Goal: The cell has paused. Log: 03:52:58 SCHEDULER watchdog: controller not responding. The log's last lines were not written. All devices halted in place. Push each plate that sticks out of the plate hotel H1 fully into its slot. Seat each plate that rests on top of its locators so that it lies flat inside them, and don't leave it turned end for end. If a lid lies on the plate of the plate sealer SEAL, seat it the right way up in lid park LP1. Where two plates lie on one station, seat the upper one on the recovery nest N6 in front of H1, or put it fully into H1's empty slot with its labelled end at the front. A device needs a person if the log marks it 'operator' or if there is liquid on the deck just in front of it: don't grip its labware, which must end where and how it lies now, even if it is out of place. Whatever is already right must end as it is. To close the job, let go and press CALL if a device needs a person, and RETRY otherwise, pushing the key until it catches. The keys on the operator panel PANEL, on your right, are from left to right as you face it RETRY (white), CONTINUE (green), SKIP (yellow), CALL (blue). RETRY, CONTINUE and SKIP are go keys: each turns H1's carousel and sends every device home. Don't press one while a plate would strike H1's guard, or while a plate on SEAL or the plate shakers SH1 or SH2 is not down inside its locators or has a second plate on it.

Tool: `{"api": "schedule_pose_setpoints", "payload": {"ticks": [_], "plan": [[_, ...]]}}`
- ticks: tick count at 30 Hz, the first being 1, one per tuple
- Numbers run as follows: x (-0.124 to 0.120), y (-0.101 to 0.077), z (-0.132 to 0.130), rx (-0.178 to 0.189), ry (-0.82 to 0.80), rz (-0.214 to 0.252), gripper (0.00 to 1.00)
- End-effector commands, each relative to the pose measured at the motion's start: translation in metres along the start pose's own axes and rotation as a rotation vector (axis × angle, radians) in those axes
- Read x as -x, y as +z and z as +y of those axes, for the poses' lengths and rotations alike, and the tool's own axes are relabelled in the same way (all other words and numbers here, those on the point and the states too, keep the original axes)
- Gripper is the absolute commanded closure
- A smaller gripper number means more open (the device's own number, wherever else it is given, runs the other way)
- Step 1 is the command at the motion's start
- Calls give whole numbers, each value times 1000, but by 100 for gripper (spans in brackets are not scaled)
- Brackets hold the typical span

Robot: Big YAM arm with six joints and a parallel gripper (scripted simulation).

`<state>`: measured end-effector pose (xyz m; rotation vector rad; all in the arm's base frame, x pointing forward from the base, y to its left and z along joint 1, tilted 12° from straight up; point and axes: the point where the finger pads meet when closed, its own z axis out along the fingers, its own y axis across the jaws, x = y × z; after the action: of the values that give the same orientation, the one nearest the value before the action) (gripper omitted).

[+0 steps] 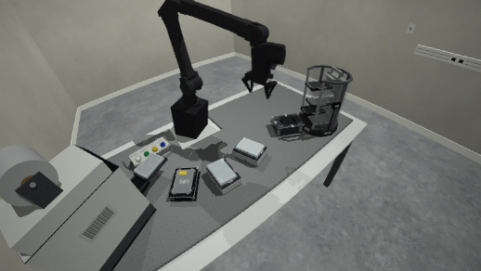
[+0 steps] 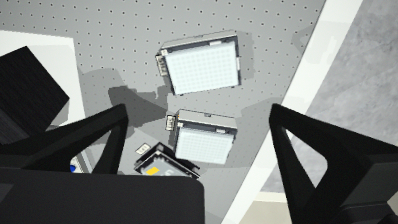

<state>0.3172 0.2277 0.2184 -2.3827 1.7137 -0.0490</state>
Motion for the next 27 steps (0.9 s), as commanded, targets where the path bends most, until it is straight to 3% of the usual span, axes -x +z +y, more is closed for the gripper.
{"api": "schedule_pose_setpoints", "payload": {"ticks": [1, 23, 27], "plan": [[20, -19, -19, -36, 187, -3, 0], [89, -18, -25, -30, 855, -19, 0], [95, -18, -26, -29, 897, -20, 0]]}}
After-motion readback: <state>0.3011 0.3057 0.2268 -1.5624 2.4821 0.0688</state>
